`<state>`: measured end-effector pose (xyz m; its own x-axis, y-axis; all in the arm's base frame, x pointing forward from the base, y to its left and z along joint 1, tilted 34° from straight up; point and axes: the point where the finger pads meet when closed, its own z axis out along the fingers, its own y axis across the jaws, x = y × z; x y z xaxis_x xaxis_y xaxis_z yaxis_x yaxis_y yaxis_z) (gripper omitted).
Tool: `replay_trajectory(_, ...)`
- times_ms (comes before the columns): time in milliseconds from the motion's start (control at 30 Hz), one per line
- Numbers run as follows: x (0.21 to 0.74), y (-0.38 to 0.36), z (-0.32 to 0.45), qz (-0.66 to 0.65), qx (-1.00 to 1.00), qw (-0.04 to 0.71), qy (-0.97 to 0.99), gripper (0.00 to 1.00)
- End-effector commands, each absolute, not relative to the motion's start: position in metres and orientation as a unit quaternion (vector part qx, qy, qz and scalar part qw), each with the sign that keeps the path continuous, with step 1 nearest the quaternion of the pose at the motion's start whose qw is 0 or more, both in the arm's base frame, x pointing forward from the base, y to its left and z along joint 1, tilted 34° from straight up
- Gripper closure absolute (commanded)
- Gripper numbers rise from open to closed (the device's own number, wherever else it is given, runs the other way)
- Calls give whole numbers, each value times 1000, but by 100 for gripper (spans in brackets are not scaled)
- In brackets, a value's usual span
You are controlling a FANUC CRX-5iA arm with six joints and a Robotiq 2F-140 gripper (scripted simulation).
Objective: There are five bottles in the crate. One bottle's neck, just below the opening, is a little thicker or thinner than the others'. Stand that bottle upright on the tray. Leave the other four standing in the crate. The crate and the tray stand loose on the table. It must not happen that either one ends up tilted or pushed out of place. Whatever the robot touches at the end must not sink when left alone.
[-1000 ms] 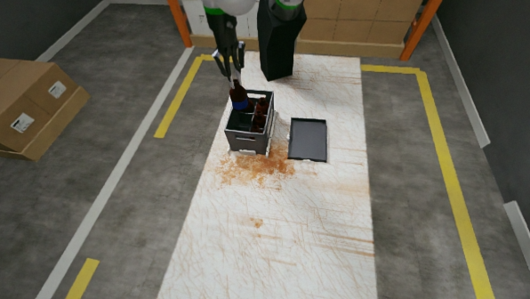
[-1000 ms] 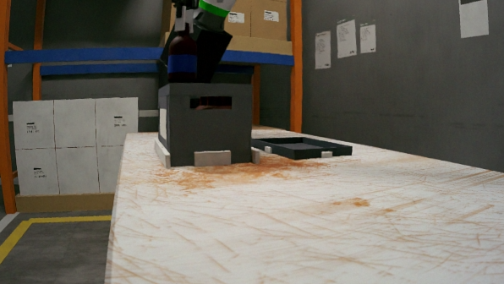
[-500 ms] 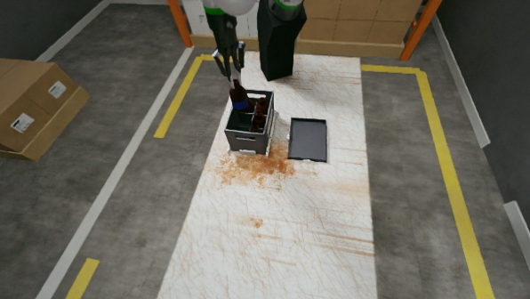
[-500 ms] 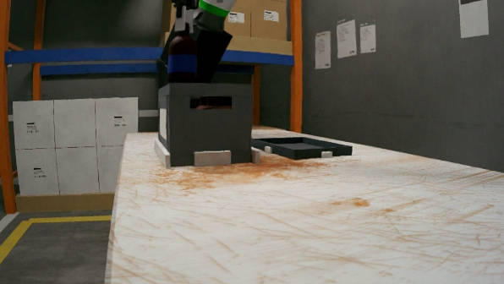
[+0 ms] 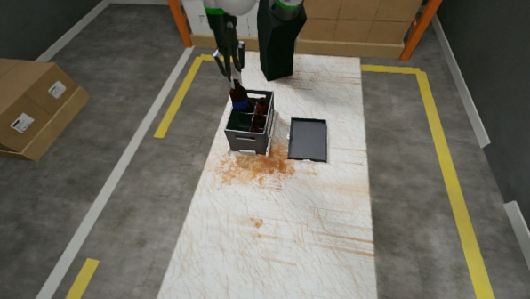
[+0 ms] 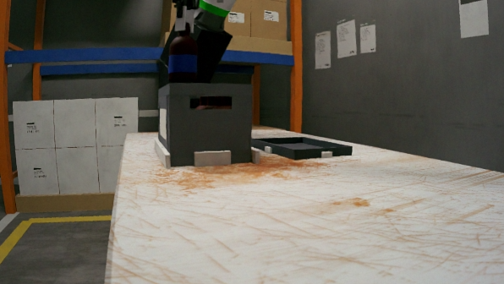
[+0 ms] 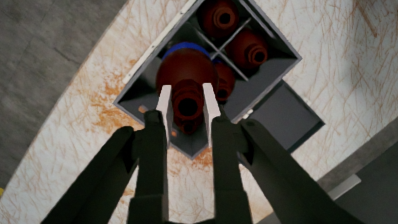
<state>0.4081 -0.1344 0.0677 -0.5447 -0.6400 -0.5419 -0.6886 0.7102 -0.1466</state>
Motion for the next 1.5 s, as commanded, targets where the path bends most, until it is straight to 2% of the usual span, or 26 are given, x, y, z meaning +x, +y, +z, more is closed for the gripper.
replay_trajectory(0, 408, -134, 68, 41, -378, 291, 878, 90)
replay_trajectory(1467, 406, -101, 79, 41, -378, 291, 878, 90)
